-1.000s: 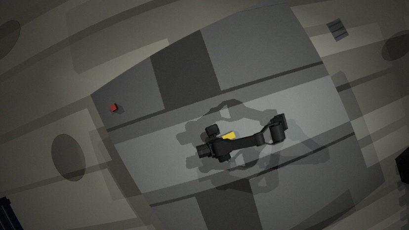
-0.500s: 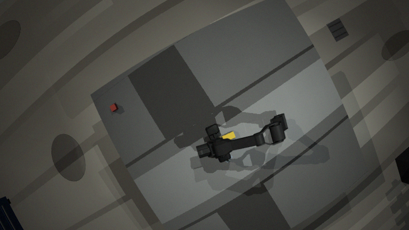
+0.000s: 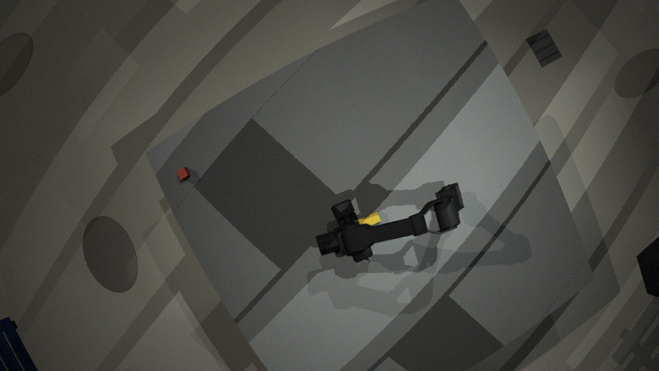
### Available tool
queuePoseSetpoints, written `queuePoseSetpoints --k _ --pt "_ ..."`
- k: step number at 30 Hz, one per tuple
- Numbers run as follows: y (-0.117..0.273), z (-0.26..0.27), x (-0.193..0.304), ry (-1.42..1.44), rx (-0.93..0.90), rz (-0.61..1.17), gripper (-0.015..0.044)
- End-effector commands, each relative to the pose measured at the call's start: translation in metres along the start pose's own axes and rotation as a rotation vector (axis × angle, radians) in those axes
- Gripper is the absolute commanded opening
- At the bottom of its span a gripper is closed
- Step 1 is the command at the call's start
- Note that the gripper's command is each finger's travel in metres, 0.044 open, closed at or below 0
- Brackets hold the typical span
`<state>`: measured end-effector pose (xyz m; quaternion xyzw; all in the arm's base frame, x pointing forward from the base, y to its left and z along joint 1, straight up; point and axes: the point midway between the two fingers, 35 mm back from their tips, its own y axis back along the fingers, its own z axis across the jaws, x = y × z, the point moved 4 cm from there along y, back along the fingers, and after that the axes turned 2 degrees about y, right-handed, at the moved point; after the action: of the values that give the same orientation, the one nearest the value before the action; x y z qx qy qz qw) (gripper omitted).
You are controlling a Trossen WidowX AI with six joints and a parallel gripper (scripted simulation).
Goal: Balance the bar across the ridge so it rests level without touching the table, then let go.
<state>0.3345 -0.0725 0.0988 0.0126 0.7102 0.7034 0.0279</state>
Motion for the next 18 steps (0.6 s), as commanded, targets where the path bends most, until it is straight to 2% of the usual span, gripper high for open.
queuePoseSetpoints --k 1,18 --pt "0.013 -0.001 -0.004 0.001 0.002 -0.017 0.0" --pt "0.057 -0.001 -0.005 0.002 -0.001 -0.017 0.0"
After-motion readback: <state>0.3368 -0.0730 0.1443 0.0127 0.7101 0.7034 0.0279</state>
